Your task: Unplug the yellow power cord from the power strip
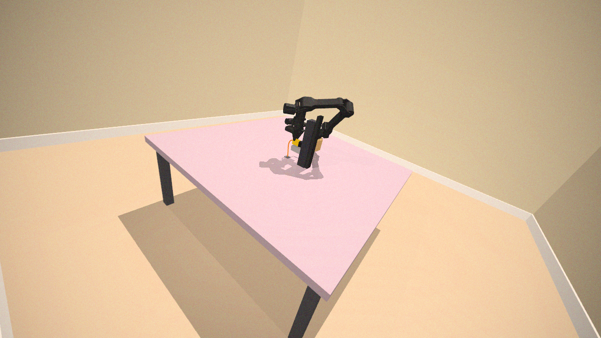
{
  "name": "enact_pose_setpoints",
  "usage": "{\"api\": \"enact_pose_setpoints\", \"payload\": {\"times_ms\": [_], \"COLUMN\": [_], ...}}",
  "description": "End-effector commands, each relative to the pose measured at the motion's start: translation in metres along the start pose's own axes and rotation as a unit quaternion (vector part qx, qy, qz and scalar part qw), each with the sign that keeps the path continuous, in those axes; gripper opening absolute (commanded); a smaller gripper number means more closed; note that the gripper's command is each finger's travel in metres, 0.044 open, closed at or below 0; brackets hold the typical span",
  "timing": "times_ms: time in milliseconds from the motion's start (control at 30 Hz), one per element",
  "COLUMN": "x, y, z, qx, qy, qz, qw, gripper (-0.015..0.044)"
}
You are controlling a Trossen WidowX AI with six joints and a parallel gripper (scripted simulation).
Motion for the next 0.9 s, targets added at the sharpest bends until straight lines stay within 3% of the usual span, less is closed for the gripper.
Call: {"api": "enact_pose_setpoints", "payload": {"times_ms": [0, 867], "x": [0.004, 0.045], "y": [0.000, -0.006], "z": [0.000, 0.005], "qx": [0.000, 0.001], "qy": [-0.001, -0.002], "qz": [0.000, -0.001], "qw": [1.000, 1.000], "gripper": [0.0000, 0.0000]}}
Point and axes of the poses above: the point midway between the two fingers, 35 mm back from their tips, its own z axis back along the fingers, its own y axis across the jaws, x = y × z, the point moved 6 cm from there along z, back along the fingers, and after that the axes turned 9 degrees about z, right-handed, at the moved point
